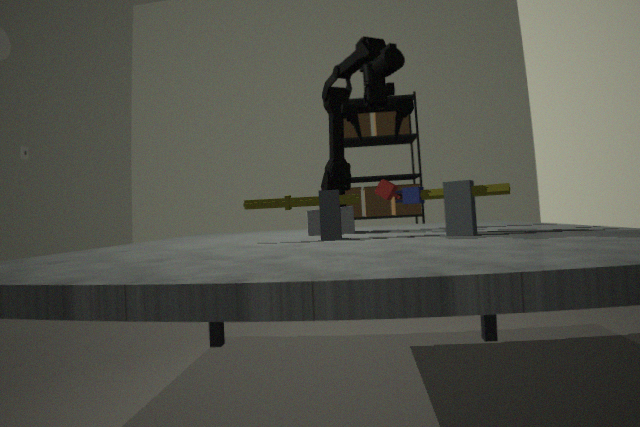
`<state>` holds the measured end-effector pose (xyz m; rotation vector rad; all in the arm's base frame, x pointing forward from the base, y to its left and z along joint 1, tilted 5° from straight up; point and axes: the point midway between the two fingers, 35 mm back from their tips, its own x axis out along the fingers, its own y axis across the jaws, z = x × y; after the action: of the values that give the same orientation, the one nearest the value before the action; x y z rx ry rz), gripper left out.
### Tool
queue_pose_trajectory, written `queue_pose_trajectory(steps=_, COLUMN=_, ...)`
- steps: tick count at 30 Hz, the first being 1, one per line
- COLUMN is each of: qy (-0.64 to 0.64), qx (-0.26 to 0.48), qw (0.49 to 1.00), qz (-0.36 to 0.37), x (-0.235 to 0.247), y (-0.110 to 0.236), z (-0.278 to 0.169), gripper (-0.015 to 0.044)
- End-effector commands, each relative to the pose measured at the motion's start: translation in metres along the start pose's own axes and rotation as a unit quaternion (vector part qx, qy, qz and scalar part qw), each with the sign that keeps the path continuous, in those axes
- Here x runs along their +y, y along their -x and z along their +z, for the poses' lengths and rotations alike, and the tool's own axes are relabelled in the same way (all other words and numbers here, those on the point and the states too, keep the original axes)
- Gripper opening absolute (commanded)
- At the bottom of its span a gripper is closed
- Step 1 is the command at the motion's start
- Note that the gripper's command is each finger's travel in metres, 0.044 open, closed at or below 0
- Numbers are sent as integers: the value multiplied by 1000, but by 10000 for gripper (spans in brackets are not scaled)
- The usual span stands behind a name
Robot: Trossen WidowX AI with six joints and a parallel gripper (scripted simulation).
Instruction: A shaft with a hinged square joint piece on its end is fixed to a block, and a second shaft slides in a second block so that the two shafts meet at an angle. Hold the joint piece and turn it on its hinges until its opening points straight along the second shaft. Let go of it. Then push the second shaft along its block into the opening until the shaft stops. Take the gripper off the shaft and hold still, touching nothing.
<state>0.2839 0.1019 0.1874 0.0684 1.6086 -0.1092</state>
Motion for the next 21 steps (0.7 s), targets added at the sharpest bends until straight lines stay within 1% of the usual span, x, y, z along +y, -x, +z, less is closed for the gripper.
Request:
queue_pose_trajectory(steps=1, qy=-8, qx=-1, qw=1000, qz=-2, x=-11, y=-5, z=-3, gripper=440)
queue_pose_trajectory(steps=6, qy=-11, qx=0, qw=1000, qz=-4, x=-43, y=-30, z=-17, gripper=440)
queue_pose_trajectory(steps=11, qy=0, qx=1, qw=1000, qz=-6, x=-44, y=-32, z=-17, gripper=440)
queue_pose_trajectory(steps=21, qy=158, qx=18, qw=987, qz=-28, x=-43, y=-38, z=-17, gripper=440)
